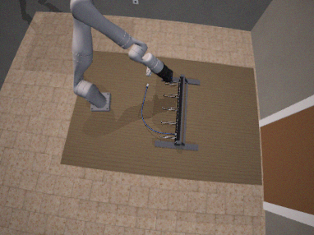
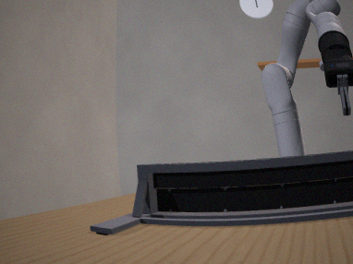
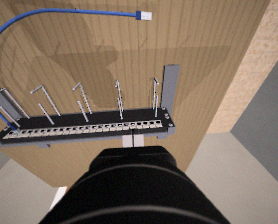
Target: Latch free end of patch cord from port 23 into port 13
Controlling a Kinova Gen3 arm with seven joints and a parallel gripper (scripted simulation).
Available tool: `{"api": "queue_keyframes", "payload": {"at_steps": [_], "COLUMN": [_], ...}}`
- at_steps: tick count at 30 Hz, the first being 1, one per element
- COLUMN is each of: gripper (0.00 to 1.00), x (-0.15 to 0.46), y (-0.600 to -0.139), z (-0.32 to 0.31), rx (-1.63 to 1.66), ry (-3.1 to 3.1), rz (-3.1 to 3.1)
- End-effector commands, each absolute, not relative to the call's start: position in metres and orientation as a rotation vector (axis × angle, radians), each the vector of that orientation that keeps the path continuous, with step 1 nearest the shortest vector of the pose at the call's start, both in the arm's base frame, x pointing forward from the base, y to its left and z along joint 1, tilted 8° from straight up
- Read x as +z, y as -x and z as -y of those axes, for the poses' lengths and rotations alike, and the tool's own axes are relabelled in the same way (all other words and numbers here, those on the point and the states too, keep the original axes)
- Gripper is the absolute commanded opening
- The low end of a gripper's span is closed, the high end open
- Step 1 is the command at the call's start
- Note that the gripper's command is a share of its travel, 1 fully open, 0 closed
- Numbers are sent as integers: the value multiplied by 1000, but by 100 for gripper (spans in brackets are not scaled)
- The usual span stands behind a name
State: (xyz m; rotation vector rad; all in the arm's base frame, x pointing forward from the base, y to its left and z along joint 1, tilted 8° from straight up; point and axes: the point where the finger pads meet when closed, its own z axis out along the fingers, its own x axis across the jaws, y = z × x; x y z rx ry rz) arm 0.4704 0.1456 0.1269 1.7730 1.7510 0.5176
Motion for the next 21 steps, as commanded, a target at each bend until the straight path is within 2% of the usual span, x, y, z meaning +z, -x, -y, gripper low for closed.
{"api": "queue_keyframes", "payload": {"at_steps": [1, 21], "gripper": [0, 0], "x": [131, 166], "y": [-462, -431], "z": [-161, -167], "rx": [527, 527], "ry": [-1738, -1738], "rz": [-1783, -1783]}}
